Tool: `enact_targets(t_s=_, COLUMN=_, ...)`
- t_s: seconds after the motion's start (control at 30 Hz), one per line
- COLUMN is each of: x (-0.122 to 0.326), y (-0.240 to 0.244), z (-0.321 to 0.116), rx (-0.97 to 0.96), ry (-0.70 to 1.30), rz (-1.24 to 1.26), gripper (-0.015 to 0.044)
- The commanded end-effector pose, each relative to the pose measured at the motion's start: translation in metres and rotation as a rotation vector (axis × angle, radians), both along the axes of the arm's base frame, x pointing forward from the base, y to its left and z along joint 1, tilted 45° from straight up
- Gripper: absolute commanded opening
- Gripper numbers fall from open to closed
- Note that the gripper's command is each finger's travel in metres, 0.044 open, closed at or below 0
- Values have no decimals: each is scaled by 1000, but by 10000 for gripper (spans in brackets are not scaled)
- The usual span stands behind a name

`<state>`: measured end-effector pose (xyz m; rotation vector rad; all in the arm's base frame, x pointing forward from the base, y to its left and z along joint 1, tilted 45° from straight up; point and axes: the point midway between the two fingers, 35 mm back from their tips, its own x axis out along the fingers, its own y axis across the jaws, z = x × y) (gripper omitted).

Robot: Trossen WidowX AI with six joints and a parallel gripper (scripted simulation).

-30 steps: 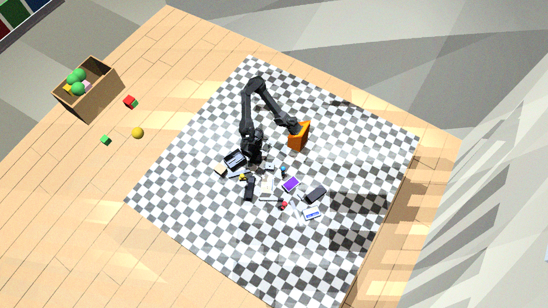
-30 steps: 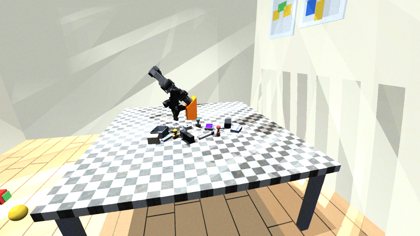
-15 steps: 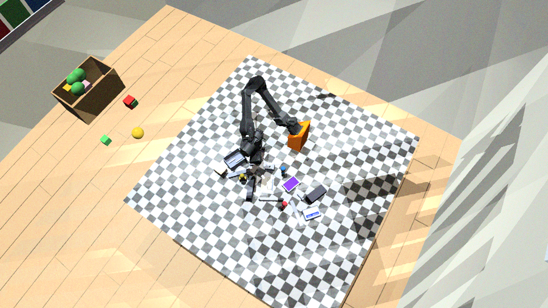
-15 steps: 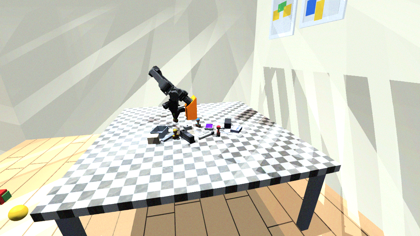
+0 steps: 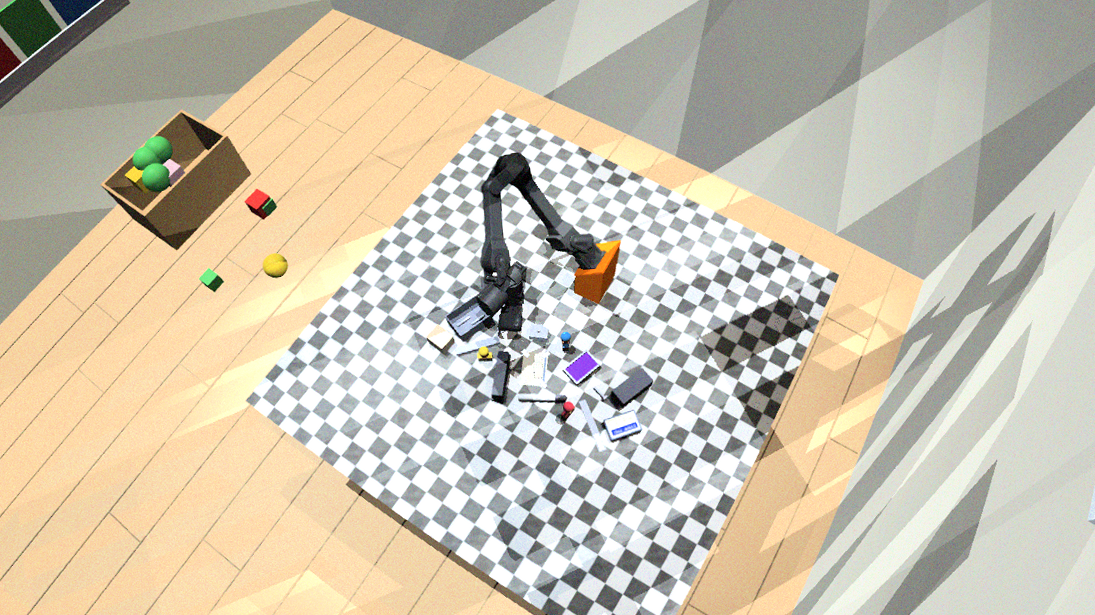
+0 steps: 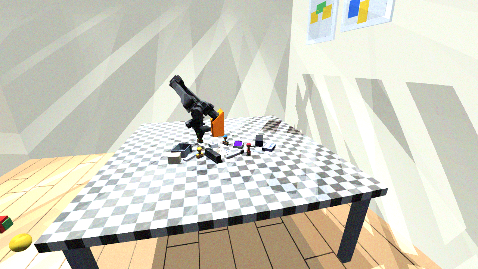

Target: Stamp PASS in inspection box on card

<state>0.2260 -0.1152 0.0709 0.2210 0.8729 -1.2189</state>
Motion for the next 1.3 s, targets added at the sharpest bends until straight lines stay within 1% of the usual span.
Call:
enact_targets(t_s=0.0, x=-2, y=-6, z=-9, rx=3, ry=17, rz=-1, gripper=0)
enact_targets(t_s=0.47, x=-3, y=-22, z=-23, rx=-4, ry=17, rz=0, gripper=0)
enact_targets(t_s=0.73, x=-3, y=-23, z=-23, rx=-5, ry=17, rz=0, gripper=0)
enact_targets(t_s=1.07, x=-1, y=-22, z=-20, rx=-9, ry=6, rz=-1, gripper=263)
enact_targets(t_s=1.17, x=-1, y=-21, z=-19, rx=-7, ry=6, rz=-1, gripper=269)
enact_targets(t_s=1.27, x=3, y=6, z=0, rx=13, ry=9, rz=0, gripper=269)
